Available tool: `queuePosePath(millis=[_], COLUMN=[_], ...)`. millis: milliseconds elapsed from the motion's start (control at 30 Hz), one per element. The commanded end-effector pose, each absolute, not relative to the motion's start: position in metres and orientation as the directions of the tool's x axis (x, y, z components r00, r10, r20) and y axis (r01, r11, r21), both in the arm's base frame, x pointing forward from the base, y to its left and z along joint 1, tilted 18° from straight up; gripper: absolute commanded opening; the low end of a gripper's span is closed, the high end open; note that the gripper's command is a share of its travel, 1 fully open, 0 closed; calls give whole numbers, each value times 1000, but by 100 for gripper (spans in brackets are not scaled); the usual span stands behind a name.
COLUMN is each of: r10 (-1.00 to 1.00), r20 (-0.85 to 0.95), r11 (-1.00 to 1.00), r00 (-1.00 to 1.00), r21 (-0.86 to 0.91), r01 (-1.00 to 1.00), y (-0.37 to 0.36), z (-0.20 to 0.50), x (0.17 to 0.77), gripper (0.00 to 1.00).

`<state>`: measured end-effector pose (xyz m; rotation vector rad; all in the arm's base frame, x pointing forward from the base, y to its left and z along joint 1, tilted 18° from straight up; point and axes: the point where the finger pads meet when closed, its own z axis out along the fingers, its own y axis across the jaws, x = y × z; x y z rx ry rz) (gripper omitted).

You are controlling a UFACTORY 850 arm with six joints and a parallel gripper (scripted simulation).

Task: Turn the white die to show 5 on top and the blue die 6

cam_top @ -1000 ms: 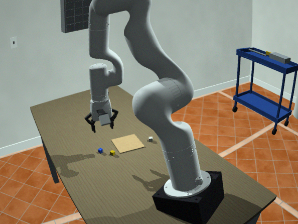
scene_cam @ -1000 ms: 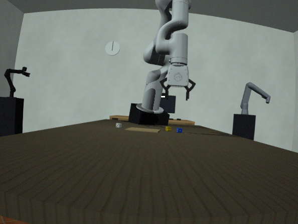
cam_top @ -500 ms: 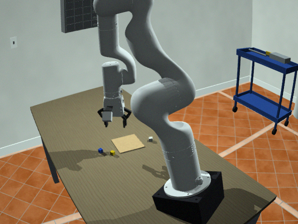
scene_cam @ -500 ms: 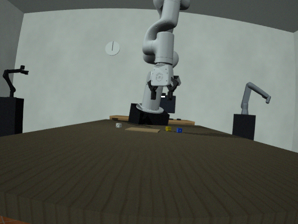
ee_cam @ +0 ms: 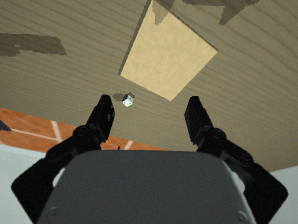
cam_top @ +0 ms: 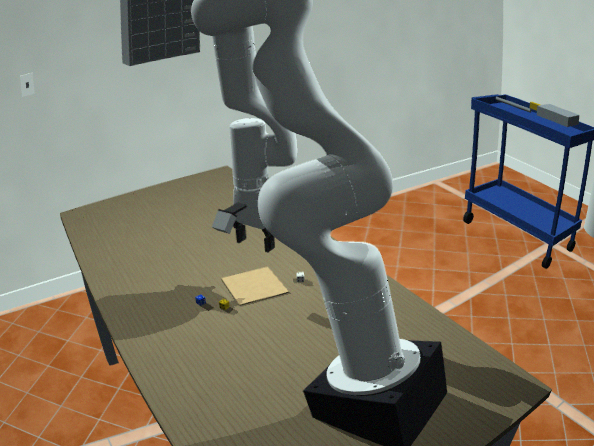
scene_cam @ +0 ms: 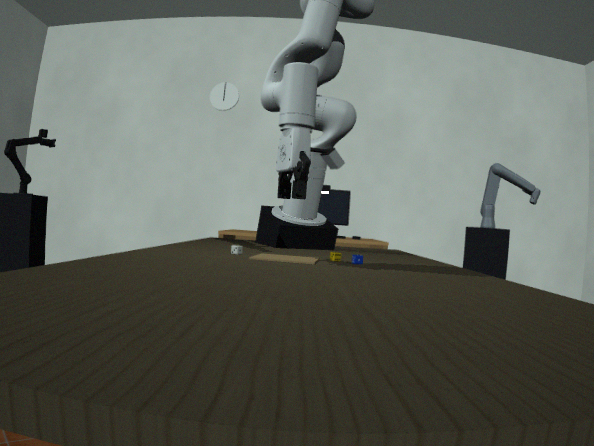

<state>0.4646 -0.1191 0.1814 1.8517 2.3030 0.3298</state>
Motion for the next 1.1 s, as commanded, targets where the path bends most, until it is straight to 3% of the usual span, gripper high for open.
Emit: queuePosePath(millis=[0, 300, 700, 1067], r10=[995, 966, 786, 771], r20=[45, 132, 232, 238], r11=[68, -249, -615, -633], r00=[-84, 221, 573, 591], r21=[270, 250, 195, 191], r01=[960, 936, 764, 750], y=[-138, -179, -231, -234], z=[179, 172, 163, 163], x=[461, 448, 428, 426], gripper=[100, 100, 100, 100])
